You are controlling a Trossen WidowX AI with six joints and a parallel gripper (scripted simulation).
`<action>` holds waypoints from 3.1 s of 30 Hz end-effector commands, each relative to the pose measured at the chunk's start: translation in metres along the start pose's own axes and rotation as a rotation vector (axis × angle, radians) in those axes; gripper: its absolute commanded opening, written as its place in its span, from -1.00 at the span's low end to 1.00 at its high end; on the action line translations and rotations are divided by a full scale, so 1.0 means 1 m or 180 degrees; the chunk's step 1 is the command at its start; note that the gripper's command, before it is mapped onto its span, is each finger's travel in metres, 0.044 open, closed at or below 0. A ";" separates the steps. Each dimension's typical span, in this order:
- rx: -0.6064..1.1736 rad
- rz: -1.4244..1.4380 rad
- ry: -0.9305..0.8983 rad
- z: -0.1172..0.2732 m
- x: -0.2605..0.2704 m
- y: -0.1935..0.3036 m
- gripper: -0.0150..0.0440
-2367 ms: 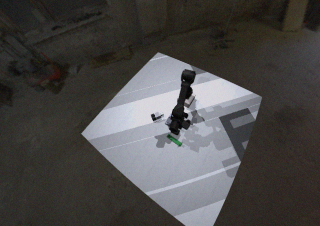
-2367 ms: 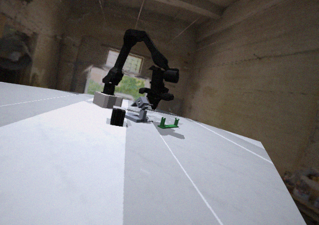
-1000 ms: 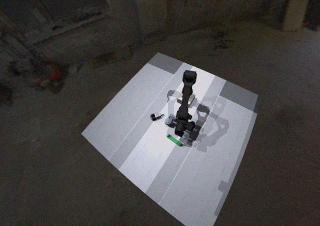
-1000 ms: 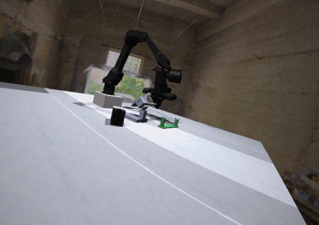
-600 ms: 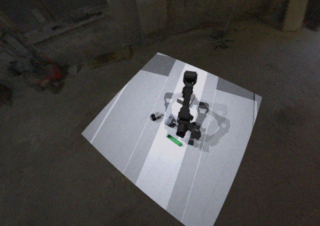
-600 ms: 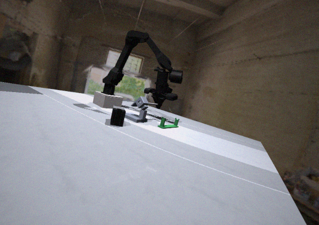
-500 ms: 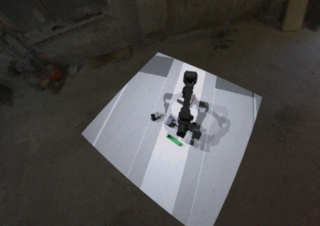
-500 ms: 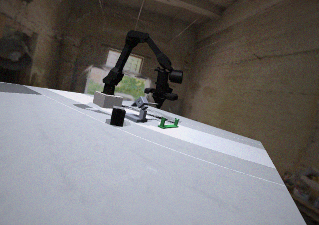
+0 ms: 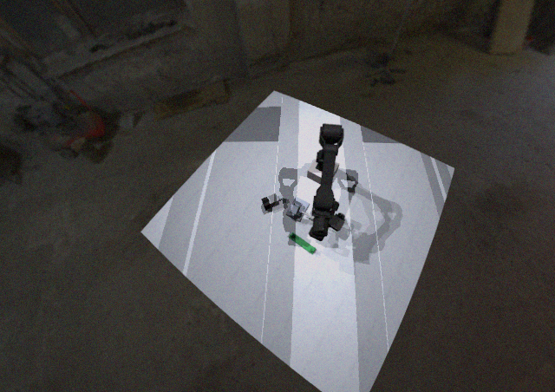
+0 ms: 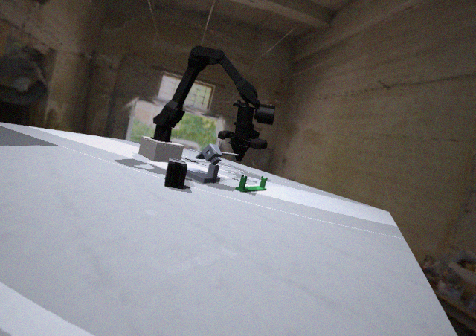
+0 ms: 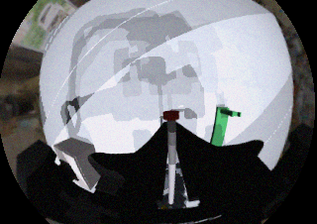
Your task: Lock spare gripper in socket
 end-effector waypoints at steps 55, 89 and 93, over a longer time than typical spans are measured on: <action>0.0010 -0.0230 0.0026 0.024 -0.083 -0.033 -0.49; -0.0017 -0.0355 0.0083 -0.004 -0.124 -0.034 -0.49; -0.0018 -0.0354 0.0086 -0.010 -0.125 -0.032 -0.49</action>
Point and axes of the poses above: the point midway between the two fingers, 35 mm back from their tips, its own z axis back along the fingers, its own x axis across the jaws, y = z × x, the point moved 5 cm from there along z, back along the fingers, and after that the axes turned 3 degrees about z, right-handed, at the moved point
